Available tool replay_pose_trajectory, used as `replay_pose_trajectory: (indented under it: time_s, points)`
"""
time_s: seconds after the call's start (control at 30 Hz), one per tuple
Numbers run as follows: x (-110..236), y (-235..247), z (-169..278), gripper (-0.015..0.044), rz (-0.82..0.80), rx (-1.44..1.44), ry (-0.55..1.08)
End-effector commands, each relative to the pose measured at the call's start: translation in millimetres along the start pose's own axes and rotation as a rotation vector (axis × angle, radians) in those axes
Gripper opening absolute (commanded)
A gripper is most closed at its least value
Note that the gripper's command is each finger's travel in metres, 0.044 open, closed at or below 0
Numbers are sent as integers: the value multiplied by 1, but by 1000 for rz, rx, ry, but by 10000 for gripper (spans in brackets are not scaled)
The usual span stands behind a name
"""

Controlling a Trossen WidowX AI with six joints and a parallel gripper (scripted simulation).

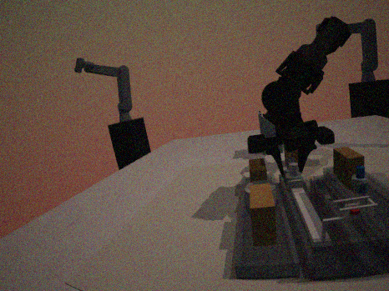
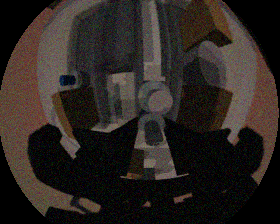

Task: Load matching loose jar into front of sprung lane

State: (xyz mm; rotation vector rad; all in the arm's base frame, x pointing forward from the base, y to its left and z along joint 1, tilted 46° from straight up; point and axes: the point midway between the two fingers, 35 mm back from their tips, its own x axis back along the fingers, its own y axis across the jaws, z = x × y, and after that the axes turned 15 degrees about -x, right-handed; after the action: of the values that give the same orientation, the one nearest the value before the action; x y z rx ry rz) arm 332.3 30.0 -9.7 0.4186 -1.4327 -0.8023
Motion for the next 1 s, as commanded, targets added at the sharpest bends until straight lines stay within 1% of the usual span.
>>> replay_pose_trajectory:
  time_s: [0.0,0.97]
  points:
    - [0,2,-1,0,-9,9,-6]
    - [0,0,4,0,-9,9,-5]
